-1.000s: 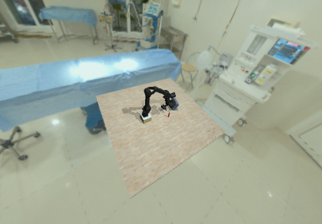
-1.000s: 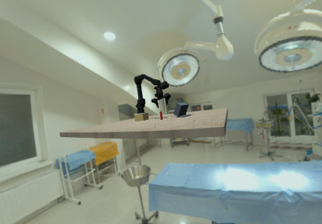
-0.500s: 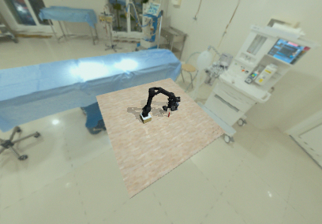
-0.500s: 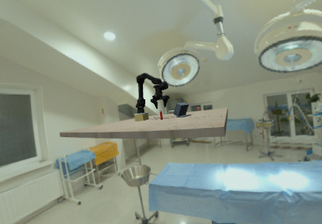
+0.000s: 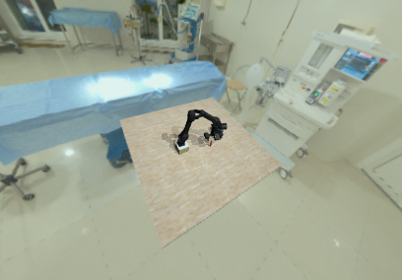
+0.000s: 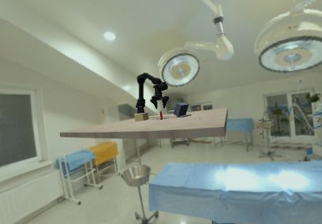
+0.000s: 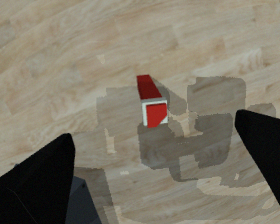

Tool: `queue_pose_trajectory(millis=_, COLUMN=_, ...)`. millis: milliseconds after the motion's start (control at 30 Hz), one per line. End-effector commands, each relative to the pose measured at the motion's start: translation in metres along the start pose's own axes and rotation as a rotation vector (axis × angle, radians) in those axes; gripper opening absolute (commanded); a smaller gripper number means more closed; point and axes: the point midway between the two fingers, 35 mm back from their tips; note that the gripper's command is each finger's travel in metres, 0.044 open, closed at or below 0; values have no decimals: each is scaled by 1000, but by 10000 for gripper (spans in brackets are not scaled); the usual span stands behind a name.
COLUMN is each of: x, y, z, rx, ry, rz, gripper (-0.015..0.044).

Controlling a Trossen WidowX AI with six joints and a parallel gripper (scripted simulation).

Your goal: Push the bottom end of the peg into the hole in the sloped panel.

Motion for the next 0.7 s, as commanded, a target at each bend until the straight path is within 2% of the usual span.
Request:
queue_pose_trajectory(millis=0, x=-9, y=-1, z=1, rx=-5, ry=9, rz=10, gripper=440)
queue_pose_trajectory(millis=667, x=-42, y=0, z=1, rx=-5, ry=9, rz=10, gripper=440)
Point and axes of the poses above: the point midway between the two fingers, 35 mm back from their tips, its own x axis back along the fingers, its own y axis across the jaws, z = x × y, and after that the axes turned 4 degrees about x, right-handed
